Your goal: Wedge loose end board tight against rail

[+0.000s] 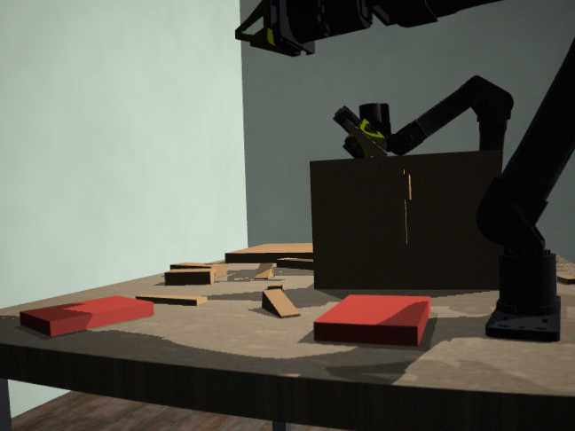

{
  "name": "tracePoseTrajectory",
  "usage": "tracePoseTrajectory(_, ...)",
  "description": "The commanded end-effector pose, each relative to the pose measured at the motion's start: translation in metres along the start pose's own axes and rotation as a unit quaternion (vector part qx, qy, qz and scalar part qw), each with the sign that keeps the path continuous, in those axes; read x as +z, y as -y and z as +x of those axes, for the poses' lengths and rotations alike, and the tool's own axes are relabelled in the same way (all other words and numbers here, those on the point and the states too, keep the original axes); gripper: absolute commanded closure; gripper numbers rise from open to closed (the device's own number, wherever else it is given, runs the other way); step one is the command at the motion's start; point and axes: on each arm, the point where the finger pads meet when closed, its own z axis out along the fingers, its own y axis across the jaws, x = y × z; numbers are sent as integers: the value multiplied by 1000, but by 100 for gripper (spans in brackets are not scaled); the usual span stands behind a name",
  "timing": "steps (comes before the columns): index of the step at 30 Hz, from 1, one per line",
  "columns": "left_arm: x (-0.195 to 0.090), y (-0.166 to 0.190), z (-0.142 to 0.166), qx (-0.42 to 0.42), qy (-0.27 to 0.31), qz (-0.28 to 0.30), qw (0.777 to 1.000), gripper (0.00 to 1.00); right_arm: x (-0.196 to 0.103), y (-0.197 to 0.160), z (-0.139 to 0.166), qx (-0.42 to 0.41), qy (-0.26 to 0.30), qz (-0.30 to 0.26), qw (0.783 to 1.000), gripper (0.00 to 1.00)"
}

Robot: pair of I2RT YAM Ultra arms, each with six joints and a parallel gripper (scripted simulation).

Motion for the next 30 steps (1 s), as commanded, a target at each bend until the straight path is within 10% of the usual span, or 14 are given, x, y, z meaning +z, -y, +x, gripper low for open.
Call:
tracePoseTrajectory(1, -1, 1, -22, 2, 23, 0, 1000, 61, 3, -7, 3, -15, -1, -21, 1000, 98)
tracePoseTrajectory(6, -1, 1, -22, 2, 23, 0, 1000, 61, 4, -9, 6, -11, 2, -16, 1000, 98)
tracePoseTrajectory(7, -1, 1, -22, 2, 23, 0, 1000, 79, 5, -15, -2, -24, 5, -19, 1000, 98)
tracePoseTrajectory(30, 9, 14, 3, 61, -36, -2, 997, 79, 0, -21, -18, -44, 10, -15, 999, 98)
